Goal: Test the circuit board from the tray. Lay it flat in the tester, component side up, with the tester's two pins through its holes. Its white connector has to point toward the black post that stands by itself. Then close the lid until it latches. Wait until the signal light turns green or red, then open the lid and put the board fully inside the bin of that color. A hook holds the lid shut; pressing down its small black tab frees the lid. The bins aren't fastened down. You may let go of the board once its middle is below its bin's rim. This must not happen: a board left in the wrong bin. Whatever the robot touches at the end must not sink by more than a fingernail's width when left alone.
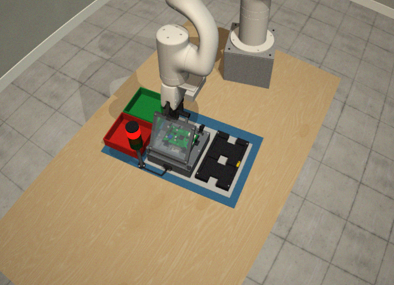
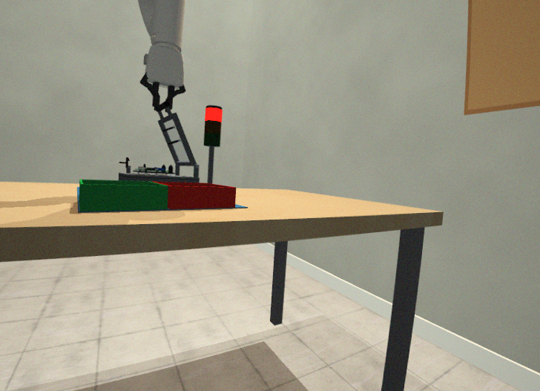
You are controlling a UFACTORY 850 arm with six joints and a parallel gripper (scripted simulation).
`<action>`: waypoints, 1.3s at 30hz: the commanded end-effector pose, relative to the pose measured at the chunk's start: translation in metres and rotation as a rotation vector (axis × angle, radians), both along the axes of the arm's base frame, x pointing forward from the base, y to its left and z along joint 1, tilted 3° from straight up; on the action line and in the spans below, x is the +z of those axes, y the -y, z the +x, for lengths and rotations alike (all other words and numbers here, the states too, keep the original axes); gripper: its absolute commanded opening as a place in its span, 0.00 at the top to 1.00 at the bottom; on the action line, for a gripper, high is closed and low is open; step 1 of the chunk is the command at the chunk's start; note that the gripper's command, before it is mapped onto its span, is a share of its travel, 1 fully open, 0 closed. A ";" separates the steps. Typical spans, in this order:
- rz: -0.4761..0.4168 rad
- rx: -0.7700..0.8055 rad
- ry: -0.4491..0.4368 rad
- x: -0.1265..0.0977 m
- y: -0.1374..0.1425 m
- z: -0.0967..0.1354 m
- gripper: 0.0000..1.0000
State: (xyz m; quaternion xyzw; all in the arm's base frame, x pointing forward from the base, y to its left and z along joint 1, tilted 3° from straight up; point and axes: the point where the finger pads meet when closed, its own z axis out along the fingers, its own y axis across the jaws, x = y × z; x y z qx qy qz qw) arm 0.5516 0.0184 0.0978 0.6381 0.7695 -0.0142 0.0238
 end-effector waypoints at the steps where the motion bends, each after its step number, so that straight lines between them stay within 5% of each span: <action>1: 0.000 0.000 0.002 0.001 0.000 0.001 0.72; 38: 0.000 0.000 0.002 -0.002 0.000 0.000 0.72; 39: 0.000 0.000 0.002 -0.002 0.000 0.000 1.00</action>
